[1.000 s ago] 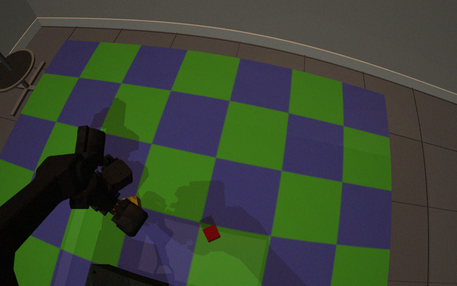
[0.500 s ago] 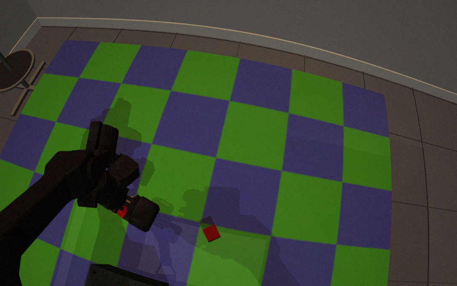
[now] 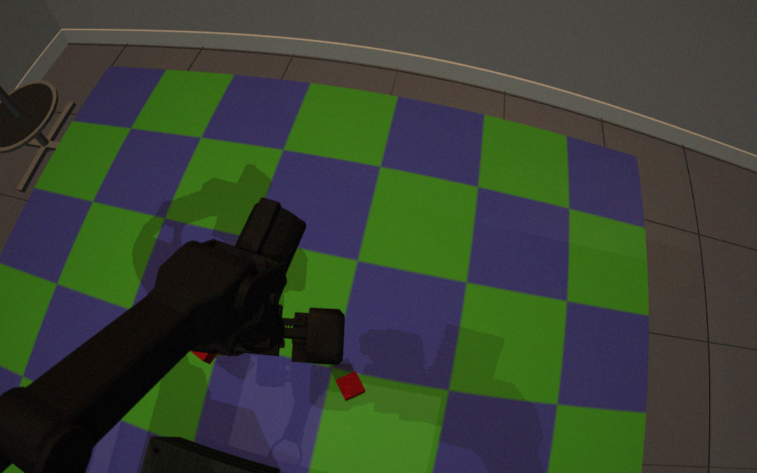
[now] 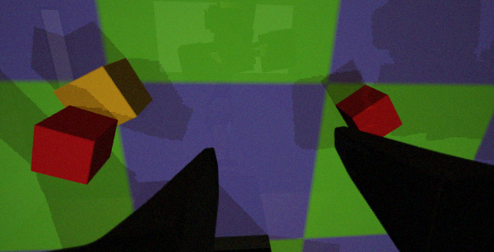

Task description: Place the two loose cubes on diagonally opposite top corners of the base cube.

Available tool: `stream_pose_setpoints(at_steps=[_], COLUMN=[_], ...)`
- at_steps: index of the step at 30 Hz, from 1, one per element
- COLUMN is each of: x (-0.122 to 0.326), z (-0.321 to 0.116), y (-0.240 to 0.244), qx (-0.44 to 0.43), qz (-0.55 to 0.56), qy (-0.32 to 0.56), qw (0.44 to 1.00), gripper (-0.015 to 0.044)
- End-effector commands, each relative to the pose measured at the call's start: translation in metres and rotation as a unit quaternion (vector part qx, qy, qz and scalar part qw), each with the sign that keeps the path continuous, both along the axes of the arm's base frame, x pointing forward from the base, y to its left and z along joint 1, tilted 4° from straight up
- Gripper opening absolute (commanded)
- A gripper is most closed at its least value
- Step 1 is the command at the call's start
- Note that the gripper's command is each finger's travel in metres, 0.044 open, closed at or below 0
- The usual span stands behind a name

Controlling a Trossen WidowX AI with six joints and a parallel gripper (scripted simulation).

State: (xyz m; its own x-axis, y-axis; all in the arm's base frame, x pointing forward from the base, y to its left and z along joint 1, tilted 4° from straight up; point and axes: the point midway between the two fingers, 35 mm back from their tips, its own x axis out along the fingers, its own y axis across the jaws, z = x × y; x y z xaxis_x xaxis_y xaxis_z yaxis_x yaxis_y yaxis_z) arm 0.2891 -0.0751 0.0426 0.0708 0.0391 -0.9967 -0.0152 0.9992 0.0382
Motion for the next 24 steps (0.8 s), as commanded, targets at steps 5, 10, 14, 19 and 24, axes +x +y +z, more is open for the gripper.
stream_pose_setpoints(at_steps=[5, 10, 14, 19, 24], x=[-0.019, -0.034, -0.038, -0.038, -0.036], z=[0.003, 0.006, 0.007, 0.007, -0.011], y=[-0.063, -0.093, -0.101, -0.101, -0.101], qx=[-0.009, -0.012, -0.013, -0.013, -0.013], qz=[0.135, 0.217, 0.242, 0.242, 0.242], qy=[0.000, -0.002, -0.003, -0.003, -0.003], qw=[0.991, 0.976, 0.970, 0.970, 0.970], gripper=[0.0265, 0.0265, 0.0265, 0.0265, 0.0265])
